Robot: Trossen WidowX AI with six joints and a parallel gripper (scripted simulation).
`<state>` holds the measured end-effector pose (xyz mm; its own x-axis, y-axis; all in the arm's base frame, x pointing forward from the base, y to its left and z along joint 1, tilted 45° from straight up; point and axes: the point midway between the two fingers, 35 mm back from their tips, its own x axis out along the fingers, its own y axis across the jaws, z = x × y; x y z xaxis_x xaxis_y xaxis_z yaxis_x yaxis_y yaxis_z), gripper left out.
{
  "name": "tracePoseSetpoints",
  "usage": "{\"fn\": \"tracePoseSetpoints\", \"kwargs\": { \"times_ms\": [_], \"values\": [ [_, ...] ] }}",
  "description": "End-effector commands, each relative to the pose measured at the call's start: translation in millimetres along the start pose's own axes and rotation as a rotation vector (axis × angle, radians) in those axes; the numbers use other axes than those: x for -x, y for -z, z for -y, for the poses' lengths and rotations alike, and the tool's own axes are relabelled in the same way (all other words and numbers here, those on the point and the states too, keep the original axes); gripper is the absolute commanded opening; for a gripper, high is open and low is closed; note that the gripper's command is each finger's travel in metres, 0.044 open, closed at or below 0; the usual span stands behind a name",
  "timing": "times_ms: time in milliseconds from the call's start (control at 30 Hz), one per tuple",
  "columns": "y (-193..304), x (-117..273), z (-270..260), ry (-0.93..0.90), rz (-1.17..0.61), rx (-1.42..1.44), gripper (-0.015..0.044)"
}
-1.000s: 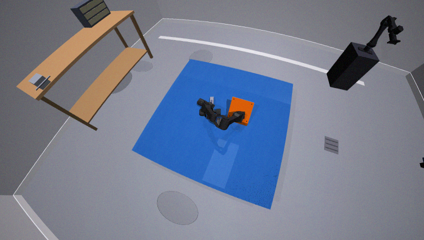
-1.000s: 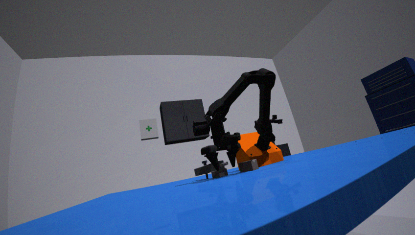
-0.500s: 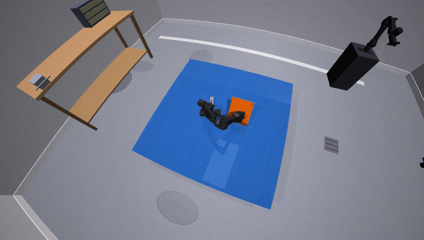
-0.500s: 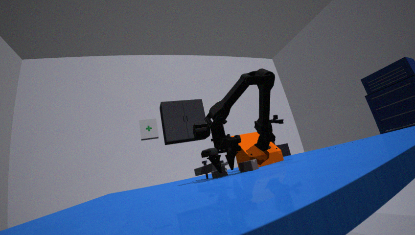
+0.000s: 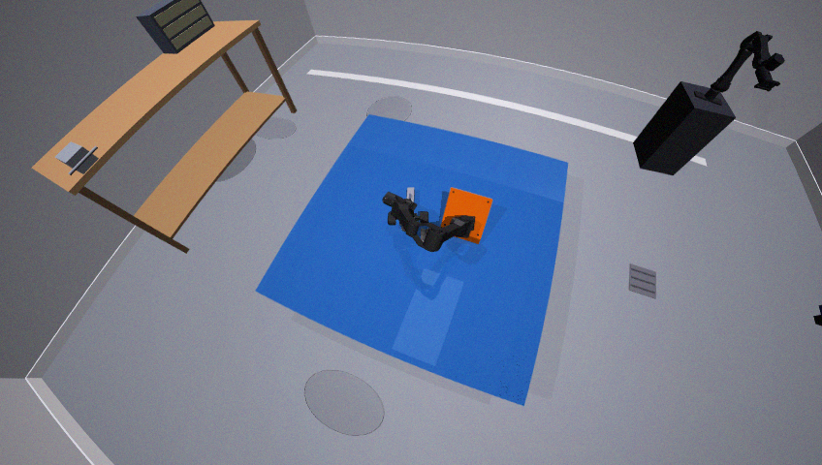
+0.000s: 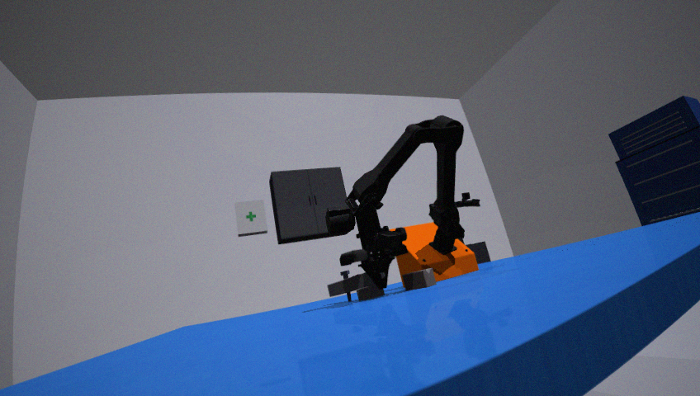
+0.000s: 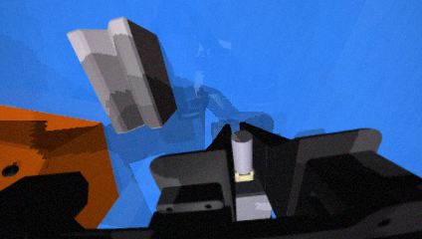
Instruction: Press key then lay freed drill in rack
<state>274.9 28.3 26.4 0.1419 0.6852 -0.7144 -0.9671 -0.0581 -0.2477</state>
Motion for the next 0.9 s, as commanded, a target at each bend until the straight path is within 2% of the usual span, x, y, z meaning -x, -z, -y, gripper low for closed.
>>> {"fn": "tracePoseSetpoints", "kwargs": {
  "times_ms": [0,867],
  "values": [
    [0.0,0.1,1.5,0.006,0.001,0.006,0.0000],
    [-34.1,1.9,-0.1,0.004,0.009,-0.002,0.0000]
  ]
}}
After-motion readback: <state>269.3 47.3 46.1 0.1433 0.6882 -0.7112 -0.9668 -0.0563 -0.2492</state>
